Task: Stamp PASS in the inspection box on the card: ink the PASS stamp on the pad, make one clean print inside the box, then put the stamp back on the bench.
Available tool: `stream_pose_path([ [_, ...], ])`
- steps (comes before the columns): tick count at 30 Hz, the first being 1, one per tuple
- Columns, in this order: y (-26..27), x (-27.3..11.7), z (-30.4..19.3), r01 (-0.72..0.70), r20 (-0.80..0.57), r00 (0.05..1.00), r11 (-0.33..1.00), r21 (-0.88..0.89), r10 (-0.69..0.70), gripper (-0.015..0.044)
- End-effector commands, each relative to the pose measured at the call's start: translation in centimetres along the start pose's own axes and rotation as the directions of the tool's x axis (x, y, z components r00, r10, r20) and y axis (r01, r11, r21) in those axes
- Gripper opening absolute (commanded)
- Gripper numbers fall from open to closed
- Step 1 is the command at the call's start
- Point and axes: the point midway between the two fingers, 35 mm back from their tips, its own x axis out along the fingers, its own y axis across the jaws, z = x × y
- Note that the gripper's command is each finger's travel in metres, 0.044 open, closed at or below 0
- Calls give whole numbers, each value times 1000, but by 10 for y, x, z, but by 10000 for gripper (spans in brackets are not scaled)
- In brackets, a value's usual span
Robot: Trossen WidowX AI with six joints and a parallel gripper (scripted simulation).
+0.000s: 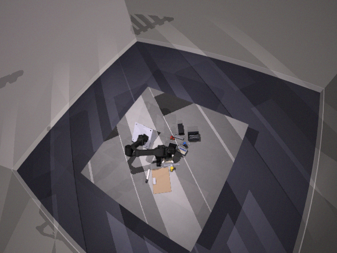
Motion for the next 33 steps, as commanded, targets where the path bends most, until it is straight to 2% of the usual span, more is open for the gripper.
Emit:
stream_pose_path([
  [1,-1,3,0,4,2,1000,1000,-6,-4,0],
  [33,-3,24,-1,6,6,1000,1000,-5,-6,0],
])
